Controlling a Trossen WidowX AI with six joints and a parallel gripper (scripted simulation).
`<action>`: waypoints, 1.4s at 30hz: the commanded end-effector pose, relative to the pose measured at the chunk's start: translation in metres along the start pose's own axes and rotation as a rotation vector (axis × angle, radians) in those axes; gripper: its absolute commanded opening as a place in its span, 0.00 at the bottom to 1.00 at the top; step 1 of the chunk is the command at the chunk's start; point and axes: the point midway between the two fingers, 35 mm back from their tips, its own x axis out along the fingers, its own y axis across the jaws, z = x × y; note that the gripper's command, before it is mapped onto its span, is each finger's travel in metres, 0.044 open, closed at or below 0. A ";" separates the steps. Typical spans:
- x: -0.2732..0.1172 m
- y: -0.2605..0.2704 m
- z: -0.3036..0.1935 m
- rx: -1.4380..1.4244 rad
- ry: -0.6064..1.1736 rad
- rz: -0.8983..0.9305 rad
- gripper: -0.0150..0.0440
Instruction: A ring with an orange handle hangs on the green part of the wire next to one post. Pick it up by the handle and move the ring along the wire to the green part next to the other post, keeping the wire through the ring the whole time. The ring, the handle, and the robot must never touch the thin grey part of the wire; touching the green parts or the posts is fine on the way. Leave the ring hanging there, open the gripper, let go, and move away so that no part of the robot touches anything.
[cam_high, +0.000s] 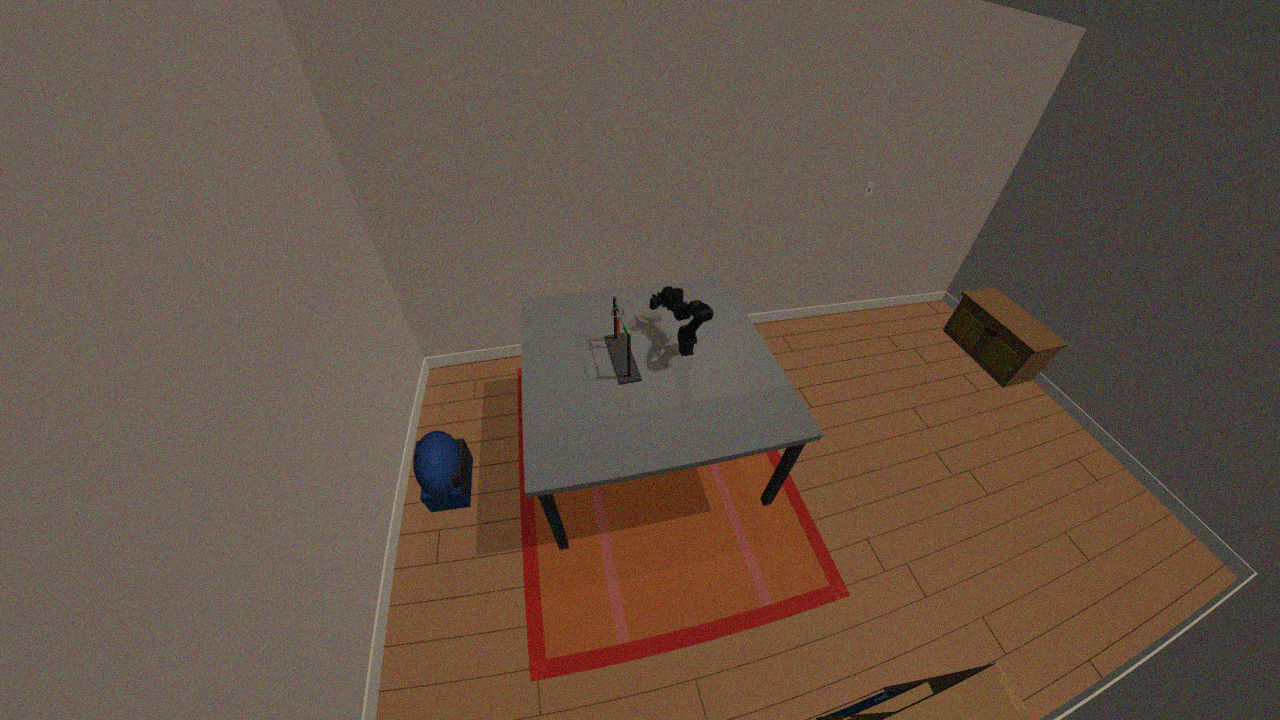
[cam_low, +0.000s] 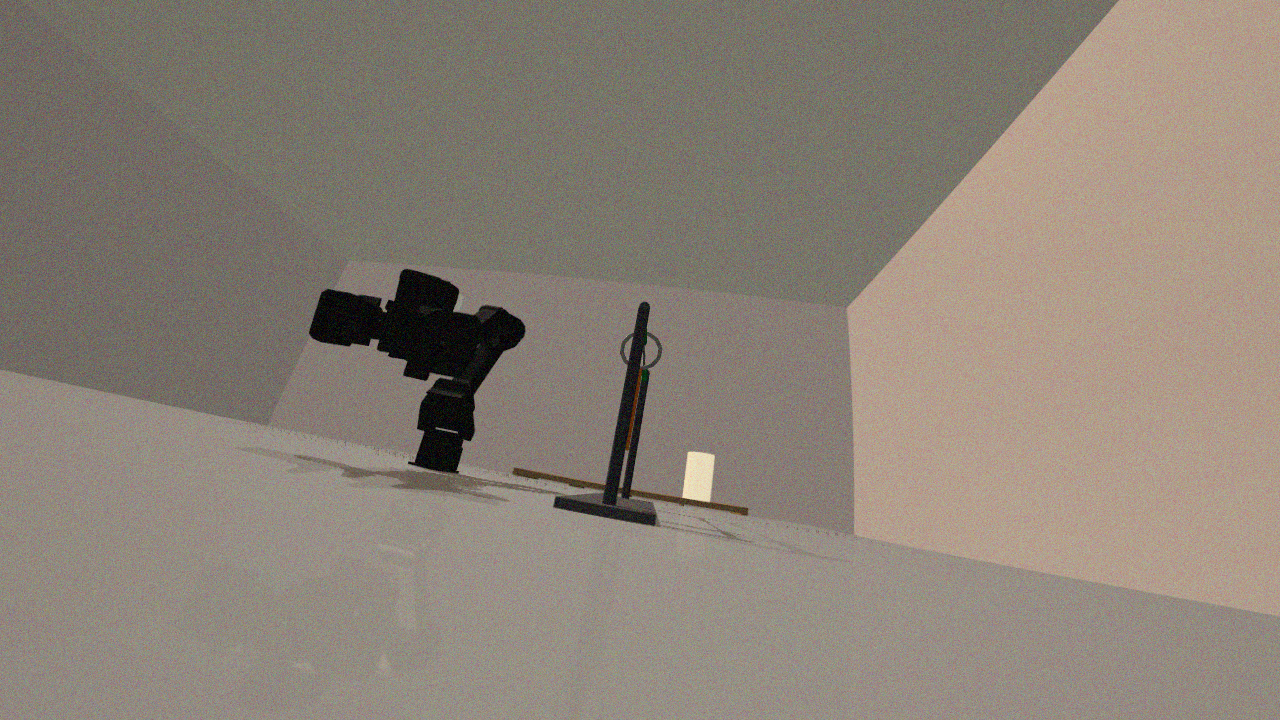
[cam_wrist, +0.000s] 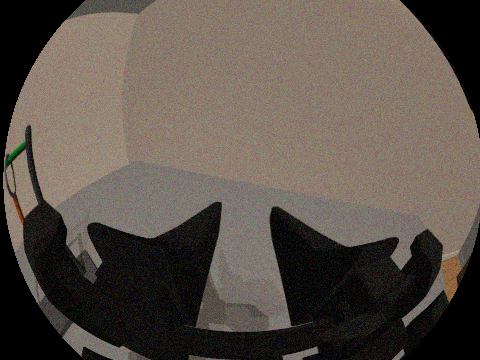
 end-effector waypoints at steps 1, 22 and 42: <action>-0.006 0.060 -0.040 -0.089 0.115 0.296 0.53; -0.113 0.186 -0.117 -0.257 0.223 1.190 0.53; -0.091 0.240 -0.080 -0.245 0.130 1.176 0.53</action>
